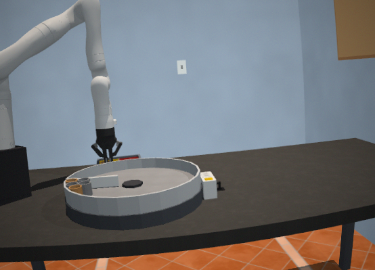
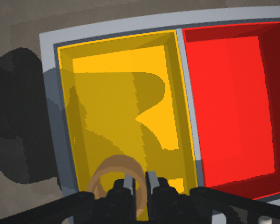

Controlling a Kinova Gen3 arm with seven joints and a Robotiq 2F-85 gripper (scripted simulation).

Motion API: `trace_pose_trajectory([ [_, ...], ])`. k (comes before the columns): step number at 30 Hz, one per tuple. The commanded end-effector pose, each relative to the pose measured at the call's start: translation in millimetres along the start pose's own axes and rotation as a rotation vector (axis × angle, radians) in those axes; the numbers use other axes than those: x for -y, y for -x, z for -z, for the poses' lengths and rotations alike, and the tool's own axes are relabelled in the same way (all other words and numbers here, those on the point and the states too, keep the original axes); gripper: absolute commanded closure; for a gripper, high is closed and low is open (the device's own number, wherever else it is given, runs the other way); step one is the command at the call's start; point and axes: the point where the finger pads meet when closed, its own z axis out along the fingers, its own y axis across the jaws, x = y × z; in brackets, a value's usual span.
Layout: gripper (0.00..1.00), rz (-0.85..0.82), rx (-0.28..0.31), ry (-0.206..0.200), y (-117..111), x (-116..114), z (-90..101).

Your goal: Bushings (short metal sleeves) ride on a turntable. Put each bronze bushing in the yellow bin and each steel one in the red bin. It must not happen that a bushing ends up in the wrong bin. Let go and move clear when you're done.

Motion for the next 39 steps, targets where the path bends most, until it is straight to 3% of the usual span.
trace_pose_trajectory([
  [1, 1.0, -0.001, 0.0, 0.001, 0.1, -0.4, 0.2],
  [18, 1.0, -0.001, 0.0, 0.001, 0.1, -0.4, -11.8],
  [37, 1.0, -0.001, 0.0, 0.001, -0.1, -0.4, -11.8],
  [38, 0.81, -0.001, 0.0, 0.001, -0.1, -0.5, -11.8],
  [39, 0.81, -0.001, 0.0, 0.001, -0.1, -0.5, -11.8],
])
